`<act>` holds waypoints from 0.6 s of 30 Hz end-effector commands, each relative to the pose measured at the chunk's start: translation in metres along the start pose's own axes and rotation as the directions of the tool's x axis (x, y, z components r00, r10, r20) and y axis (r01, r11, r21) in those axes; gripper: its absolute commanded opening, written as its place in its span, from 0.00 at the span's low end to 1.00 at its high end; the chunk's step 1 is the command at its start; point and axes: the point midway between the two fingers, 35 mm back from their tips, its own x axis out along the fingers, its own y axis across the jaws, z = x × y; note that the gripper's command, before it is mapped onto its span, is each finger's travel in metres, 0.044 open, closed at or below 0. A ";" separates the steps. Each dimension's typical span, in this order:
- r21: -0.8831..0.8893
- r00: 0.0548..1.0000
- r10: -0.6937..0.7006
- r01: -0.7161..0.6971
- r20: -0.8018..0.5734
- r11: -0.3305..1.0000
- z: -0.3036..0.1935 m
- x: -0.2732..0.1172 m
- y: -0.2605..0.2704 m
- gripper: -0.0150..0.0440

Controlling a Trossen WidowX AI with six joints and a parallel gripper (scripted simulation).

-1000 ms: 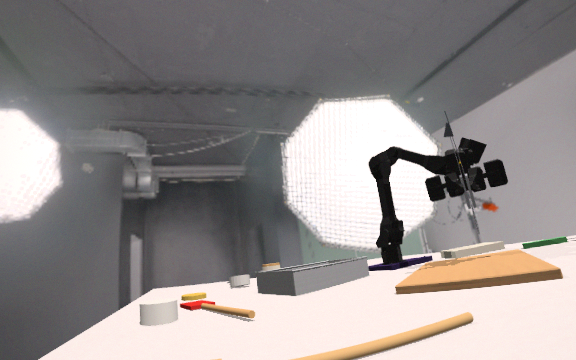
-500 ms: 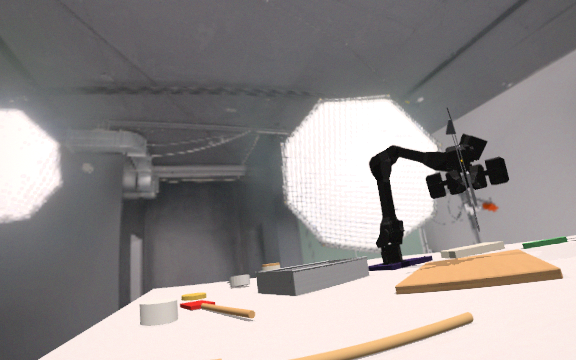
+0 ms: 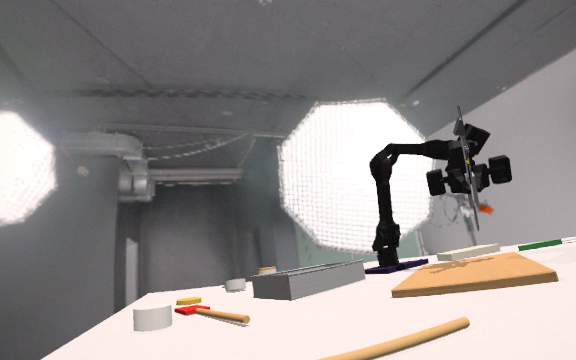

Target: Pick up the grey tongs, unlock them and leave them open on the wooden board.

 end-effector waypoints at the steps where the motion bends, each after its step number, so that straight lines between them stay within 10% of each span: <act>1: -0.008 0.998 0.002 -0.003 -0.071 1.000 0.001 0.006 0.003 0.00; 18: -0.019 0.939 0.004 -0.011 -0.344 1.000 0.004 0.018 0.002 0.00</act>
